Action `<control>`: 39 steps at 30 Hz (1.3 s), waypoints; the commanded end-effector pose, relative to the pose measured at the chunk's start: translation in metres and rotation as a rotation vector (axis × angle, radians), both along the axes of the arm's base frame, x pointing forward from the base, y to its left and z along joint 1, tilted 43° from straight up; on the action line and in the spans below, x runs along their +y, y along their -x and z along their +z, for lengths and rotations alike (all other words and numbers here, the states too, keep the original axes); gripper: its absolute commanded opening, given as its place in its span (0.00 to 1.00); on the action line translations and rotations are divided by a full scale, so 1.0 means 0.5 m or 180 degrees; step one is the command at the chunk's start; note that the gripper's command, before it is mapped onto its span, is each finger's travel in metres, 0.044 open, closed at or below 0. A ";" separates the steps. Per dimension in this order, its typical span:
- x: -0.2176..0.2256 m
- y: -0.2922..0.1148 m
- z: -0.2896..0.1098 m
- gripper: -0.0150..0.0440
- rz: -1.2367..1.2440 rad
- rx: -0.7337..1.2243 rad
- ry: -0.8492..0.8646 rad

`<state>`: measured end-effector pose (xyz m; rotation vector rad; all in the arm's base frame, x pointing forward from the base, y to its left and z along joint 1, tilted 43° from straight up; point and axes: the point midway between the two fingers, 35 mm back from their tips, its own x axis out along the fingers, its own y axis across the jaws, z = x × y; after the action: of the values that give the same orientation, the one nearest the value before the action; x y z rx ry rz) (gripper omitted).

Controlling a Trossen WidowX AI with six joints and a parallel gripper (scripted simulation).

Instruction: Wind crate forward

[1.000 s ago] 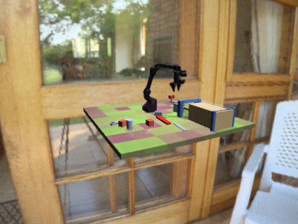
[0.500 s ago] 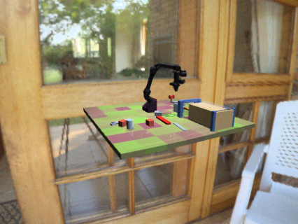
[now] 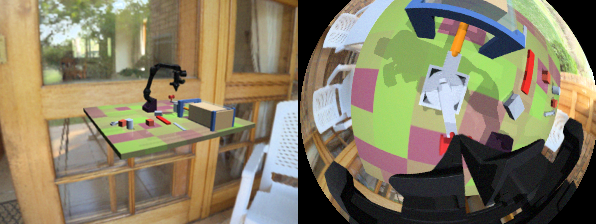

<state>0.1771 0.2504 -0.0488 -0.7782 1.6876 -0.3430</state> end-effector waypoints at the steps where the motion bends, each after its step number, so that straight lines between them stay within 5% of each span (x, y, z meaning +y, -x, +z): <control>1: 0.001 0.000 0.000 0.25 0.0002 -0.0004 -0.0008; 34: 0.001 0.000 0.000 0.25 0.0002 -0.0004 -0.0008; 39: -0.006 0.025 0.003 0.48 0.0746 0.0610 -0.0428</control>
<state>0.1729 0.2499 -0.0510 -0.8412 1.7228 -0.1951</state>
